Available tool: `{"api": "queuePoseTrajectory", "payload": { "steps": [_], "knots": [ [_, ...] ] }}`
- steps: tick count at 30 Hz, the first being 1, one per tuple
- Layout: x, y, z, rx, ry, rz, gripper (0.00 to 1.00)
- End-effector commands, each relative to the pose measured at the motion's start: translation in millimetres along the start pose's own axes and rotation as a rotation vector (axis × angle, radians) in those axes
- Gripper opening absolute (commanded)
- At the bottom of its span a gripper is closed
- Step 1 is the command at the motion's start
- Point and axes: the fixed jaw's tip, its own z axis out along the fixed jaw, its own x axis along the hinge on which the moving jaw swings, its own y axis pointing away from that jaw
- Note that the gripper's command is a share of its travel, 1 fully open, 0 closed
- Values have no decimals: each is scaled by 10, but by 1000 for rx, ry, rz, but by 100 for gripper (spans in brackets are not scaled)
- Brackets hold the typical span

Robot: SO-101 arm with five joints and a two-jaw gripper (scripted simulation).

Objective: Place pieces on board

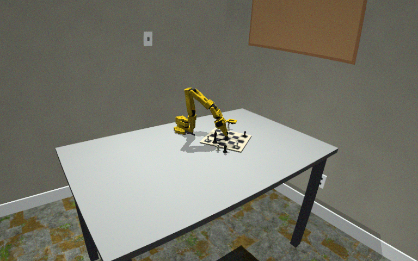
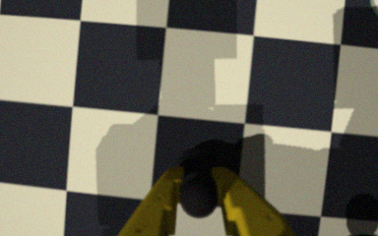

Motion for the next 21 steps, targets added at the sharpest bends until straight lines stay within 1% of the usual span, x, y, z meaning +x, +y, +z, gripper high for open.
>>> {"api": "queuePoseTrajectory", "payload": {
  "steps": [1,9,21],
  "knots": [
    [7,-13,-2,2,5,14,0],
    [31,-13,39,2,6,14,0],
    [47,-13,64,2,6,14,0]
  ]
}}
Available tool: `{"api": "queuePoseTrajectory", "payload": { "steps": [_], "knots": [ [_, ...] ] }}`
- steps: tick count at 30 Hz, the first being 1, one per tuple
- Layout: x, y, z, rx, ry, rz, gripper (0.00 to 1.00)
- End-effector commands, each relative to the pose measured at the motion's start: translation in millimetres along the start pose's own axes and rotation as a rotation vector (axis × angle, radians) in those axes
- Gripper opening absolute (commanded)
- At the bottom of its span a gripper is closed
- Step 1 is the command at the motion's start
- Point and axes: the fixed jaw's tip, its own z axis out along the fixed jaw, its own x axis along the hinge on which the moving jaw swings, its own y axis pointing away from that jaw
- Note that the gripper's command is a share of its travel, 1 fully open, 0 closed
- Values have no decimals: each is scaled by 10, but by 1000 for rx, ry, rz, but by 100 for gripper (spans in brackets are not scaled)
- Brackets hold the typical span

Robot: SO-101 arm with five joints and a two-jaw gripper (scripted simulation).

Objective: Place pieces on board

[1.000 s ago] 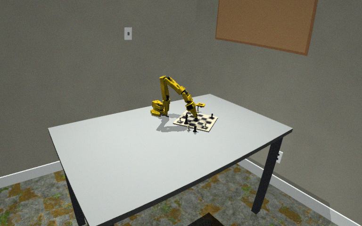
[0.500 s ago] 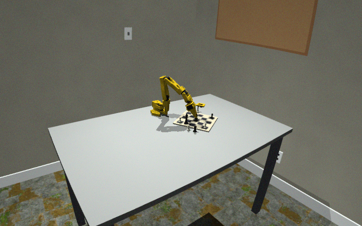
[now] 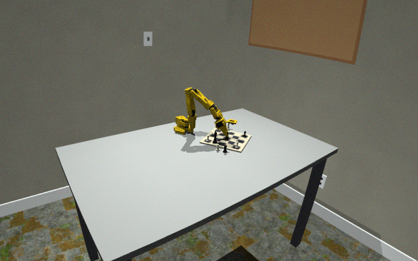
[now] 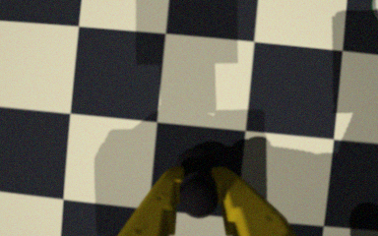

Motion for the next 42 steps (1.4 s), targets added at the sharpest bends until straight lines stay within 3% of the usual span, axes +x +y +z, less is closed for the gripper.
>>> {"api": "queuePoseTrajectory", "payload": {
  "steps": [1,24,42],
  "knots": [
    [61,-12,32,2,20,14,0],
    [93,-11,57,2,21,14,1],
    [93,-11,57,2,21,14,9]
  ]
}}
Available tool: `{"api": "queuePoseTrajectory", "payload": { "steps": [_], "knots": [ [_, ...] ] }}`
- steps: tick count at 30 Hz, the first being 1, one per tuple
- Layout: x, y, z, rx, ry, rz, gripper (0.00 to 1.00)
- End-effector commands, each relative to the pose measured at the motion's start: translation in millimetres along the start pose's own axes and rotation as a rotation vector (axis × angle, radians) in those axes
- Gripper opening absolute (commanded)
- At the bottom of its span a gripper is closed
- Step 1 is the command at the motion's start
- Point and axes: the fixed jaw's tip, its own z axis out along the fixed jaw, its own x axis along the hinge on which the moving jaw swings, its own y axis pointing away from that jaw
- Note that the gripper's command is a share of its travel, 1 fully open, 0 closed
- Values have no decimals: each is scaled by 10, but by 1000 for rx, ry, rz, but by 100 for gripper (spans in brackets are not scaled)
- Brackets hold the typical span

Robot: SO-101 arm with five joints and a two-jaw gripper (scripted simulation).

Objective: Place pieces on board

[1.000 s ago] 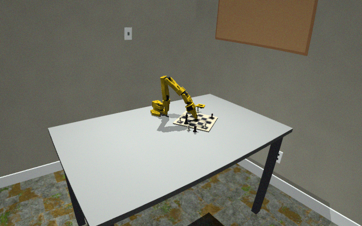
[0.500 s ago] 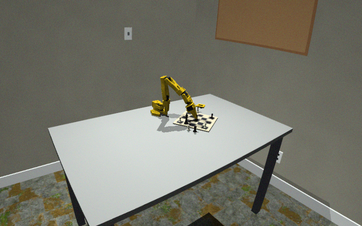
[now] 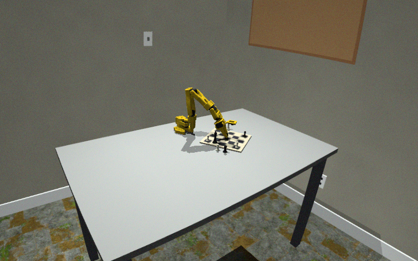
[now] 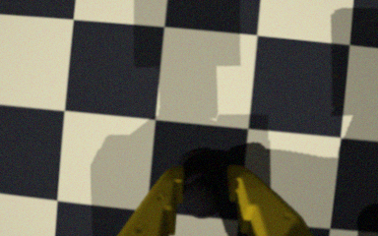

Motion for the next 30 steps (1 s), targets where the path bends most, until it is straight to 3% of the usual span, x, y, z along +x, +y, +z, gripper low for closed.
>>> {"api": "queuePoseTrajectory", "payload": {
  "steps": [1,30],
  "knots": [
    [62,-12,29,2,21,14,9],
    [66,39,14,-10,21,8,9]
  ]
}}
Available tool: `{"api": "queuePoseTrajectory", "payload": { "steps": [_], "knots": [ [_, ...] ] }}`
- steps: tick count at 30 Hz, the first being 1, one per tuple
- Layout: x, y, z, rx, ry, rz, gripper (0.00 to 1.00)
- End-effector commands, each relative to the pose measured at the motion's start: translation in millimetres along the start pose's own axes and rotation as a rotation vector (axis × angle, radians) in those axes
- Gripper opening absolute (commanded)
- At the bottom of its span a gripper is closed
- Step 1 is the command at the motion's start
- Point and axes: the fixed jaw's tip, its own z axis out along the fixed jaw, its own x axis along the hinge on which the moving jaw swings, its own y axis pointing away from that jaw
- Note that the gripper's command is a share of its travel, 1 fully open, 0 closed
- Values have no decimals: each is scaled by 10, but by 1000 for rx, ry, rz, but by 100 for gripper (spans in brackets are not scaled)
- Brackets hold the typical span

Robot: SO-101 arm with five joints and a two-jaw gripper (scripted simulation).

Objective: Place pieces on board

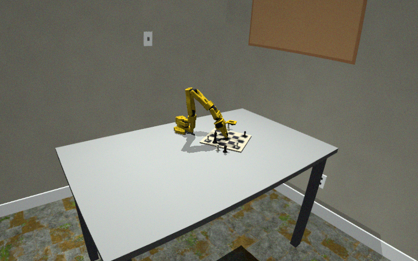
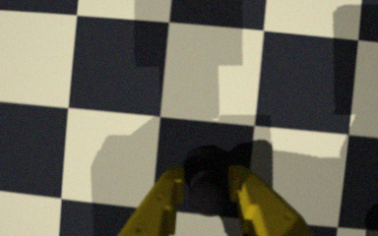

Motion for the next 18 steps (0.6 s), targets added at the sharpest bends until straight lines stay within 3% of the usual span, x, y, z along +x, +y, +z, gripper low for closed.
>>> {"api": "queuePoseTrajectory", "payload": {
  "steps": [1,18],
  "knots": [
    [50,18,12,-5,15,3,9],
    [37,17,-5,-4,15,3,9]
  ]
}}
